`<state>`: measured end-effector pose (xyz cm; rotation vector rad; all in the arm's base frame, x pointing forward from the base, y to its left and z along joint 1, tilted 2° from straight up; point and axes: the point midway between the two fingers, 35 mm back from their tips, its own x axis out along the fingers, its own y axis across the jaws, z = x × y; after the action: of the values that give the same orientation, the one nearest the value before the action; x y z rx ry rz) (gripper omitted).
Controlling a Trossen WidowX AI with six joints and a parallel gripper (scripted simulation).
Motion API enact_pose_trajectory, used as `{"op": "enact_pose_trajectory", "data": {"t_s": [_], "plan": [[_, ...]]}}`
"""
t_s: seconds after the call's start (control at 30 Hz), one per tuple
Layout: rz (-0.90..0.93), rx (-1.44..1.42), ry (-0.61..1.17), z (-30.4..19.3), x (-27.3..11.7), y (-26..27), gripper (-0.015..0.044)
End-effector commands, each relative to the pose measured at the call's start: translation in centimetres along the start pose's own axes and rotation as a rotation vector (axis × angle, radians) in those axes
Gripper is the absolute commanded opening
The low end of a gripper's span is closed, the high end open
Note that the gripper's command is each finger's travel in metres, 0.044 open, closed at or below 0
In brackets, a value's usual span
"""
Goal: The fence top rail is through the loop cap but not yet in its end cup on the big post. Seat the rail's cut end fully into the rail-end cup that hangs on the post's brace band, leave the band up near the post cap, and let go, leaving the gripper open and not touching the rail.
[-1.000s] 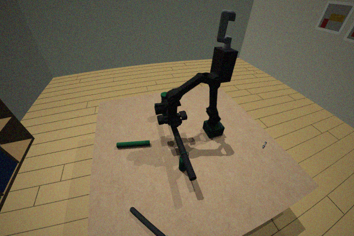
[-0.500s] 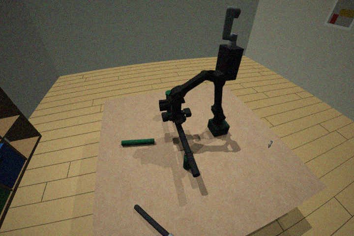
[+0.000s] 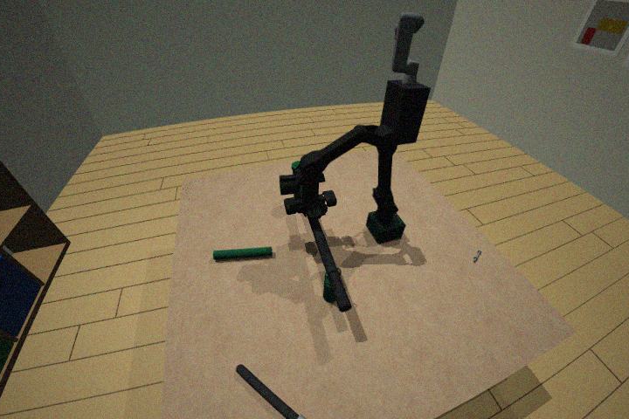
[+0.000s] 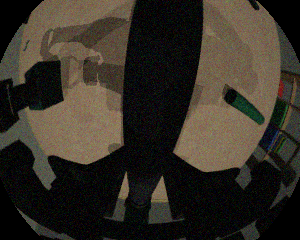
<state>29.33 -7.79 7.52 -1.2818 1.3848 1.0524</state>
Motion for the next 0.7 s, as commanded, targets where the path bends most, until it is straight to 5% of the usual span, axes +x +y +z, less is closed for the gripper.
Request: {"op": "enact_pose_trajectory", "data": {"t_s": [0.0, 0.57, 0.67], "plan": [[-0.006, 0.005, 0.016, -0.84, -0.11, -0.18, 0.0000], [0.003, -0.002, 0.000, -0.62, 0.14, -0.03, 0.0000], [0.003, -0.002, 0.000, -0.62, 0.14, -0.03, 0.0079]]}}
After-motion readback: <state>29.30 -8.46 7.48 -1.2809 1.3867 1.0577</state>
